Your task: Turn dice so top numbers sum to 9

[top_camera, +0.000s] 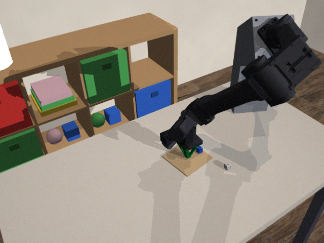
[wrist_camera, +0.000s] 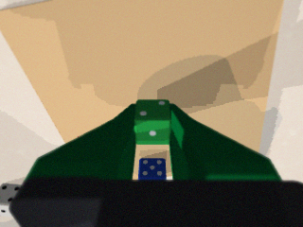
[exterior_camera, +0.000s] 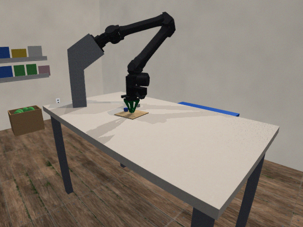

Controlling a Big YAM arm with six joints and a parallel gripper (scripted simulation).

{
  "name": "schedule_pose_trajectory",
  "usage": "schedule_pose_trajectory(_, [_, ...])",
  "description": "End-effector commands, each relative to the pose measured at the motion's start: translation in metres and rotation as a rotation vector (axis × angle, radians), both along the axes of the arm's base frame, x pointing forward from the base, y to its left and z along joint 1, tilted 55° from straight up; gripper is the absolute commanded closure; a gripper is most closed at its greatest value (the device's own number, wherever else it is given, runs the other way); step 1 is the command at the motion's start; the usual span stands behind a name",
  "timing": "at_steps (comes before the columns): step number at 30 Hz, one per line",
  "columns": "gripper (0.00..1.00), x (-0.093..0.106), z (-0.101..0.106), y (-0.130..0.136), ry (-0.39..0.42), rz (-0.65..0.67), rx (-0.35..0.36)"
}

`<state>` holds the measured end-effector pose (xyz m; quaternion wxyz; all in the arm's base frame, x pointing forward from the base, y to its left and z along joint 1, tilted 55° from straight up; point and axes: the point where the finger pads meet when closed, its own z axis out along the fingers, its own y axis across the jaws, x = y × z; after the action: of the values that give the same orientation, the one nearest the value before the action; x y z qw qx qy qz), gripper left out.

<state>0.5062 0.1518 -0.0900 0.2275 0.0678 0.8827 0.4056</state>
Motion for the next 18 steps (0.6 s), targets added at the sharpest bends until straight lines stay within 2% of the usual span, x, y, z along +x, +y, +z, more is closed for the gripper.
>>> schedule_pose_trajectory(1, [0.85, -0.0065, -0.0039, 0.0007, 0.017, -0.004, 0.0])
schedule_pose_trajectory(18, [0.85, -0.0066, -0.0066, -0.0022, 0.017, -0.007, -0.001])
